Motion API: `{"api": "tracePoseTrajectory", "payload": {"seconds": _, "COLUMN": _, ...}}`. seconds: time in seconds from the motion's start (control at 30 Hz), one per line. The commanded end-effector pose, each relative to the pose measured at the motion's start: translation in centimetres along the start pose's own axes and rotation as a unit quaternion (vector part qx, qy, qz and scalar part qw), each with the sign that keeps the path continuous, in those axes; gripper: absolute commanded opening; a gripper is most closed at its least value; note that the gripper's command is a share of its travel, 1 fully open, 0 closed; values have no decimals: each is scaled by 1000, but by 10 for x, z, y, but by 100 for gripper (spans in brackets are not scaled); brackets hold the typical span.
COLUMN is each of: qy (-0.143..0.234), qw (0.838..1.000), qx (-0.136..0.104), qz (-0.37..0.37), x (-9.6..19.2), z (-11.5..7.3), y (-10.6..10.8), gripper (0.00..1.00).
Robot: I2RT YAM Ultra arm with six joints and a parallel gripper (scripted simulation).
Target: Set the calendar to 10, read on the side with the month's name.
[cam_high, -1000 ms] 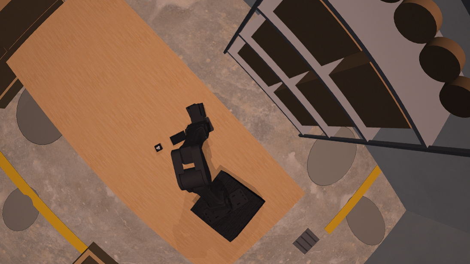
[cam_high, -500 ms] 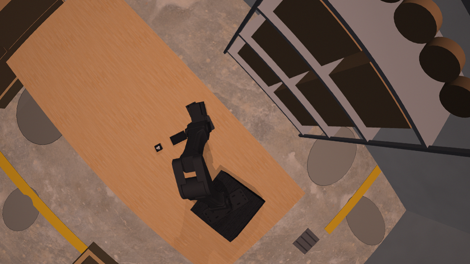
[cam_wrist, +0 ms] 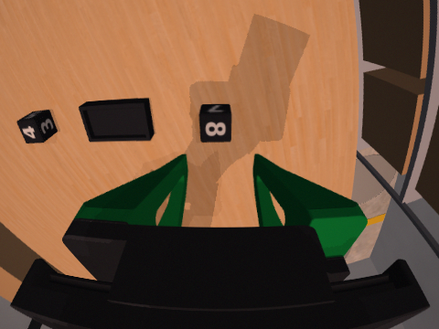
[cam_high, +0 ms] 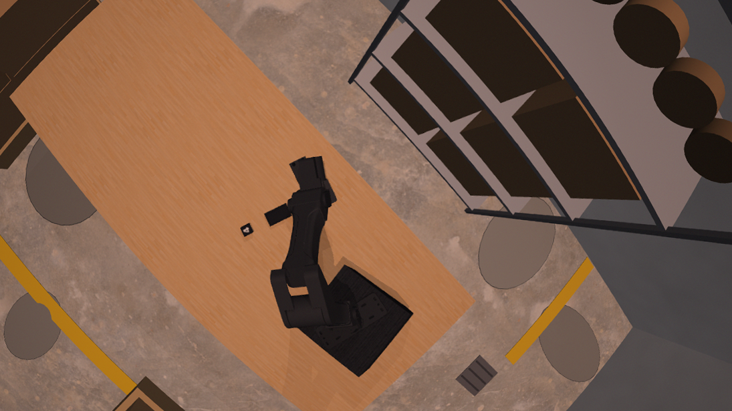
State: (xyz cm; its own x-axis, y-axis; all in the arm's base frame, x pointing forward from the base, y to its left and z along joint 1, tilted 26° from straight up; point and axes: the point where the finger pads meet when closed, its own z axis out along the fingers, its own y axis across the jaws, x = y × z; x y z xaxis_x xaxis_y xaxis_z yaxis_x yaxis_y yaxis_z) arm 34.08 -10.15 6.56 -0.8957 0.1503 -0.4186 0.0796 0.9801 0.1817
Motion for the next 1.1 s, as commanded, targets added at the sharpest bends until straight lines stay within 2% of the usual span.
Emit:
{"api": "tracePoseTrajectory", "payload": {"seconds": 0.0, "qy": 7, "qw": 1000, "qx": -5, "qz": 2, "x": 4, "z": -4, "y": 2, "gripper": 45}}
{"api": "tracePoseTrajectory", "payload": {"seconds": 0.03, "qy": 7, "qw": 1000, "qx": -5, "qz": 2, "x": 4, "z": -4, "y": 2, "gripper": 45}}
{"api": "tracePoseTrajectory", "payload": {"seconds": 0.07, "qy": 7, "qw": 1000, "qx": -5, "qz": 2, "x": 4, "z": -4, "y": 2, "gripper": 100}}
{"api": "tracePoseTrajectory", "payload": {"seconds": 0.8, "qy": 8, "qw": 1000, "qx": -5, "qz": 2, "x": 3, "z": -3, "y": 5, "gripper": 100}}
{"api": "tracePoseTrajectory", "payload": {"seconds": 0.93, "qy": 15, "qw": 1000, "qx": -3, "qz": 2, "x": -3, "z": 2, "y": 33, "gripper": 100}}
{"api": "tracePoseTrajectory", "payload": {"seconds": 1.07, "qy": 20, "qw": 1000, "qx": -1, "qz": 2, "x": -10, "z": 8, "y": 90, "gripper": 100}}
